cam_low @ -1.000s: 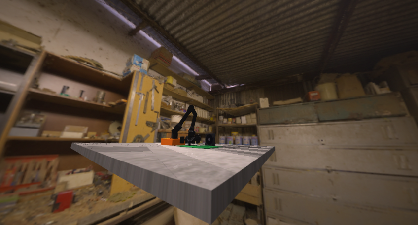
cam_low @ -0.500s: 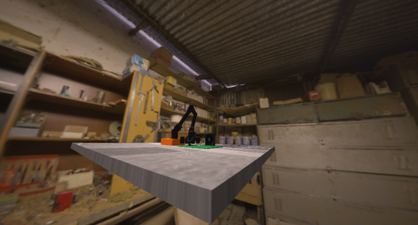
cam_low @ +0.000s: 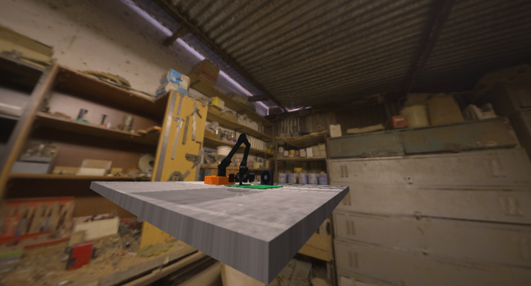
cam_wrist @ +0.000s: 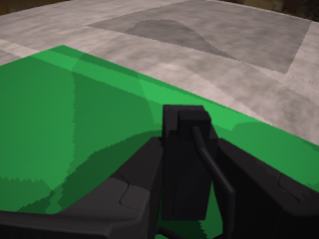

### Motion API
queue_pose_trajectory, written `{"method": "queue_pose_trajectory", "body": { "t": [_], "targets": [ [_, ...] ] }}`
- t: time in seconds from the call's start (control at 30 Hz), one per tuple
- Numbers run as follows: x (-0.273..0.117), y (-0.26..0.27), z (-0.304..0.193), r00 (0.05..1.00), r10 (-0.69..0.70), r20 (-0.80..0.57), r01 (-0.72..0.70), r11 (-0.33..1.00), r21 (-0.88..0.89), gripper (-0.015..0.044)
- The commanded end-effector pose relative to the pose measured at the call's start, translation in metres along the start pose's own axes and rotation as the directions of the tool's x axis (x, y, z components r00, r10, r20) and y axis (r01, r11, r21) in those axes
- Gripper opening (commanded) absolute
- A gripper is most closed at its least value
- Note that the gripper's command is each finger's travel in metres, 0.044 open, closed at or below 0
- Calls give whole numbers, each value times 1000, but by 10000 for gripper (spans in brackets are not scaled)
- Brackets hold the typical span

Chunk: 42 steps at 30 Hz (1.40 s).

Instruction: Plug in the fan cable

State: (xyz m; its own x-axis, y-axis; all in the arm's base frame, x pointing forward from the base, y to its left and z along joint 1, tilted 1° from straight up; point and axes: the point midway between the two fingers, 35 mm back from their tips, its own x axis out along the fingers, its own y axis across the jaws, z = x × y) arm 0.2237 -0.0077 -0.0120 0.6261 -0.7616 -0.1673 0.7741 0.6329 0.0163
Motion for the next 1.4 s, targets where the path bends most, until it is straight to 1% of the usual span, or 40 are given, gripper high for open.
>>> {"method": "queue_pose_trajectory", "body": {
  "t": [0.0, 0.77, 0.87, 1.13, 1.17, 1.37],
  "targets": [
    [0, 0, 0, 1000, 0, 0, 0, 1000, 0, 140],
    [0, 0, 0, 1000, 0, 0, 0, 1000, 0, 140],
    [2, 1, -1, 1000, -14, -24, 14, 1000, -11, 219],
    [12, 6, -7, 985, -87, -150, 77, 995, -67, 429],
    [13, 6, -7, 982, -95, -166, 84, 994, -73, 440],
    [19, 9, -9, 955, -143, -259, 117, 987, -112, 440]
  ]
}}
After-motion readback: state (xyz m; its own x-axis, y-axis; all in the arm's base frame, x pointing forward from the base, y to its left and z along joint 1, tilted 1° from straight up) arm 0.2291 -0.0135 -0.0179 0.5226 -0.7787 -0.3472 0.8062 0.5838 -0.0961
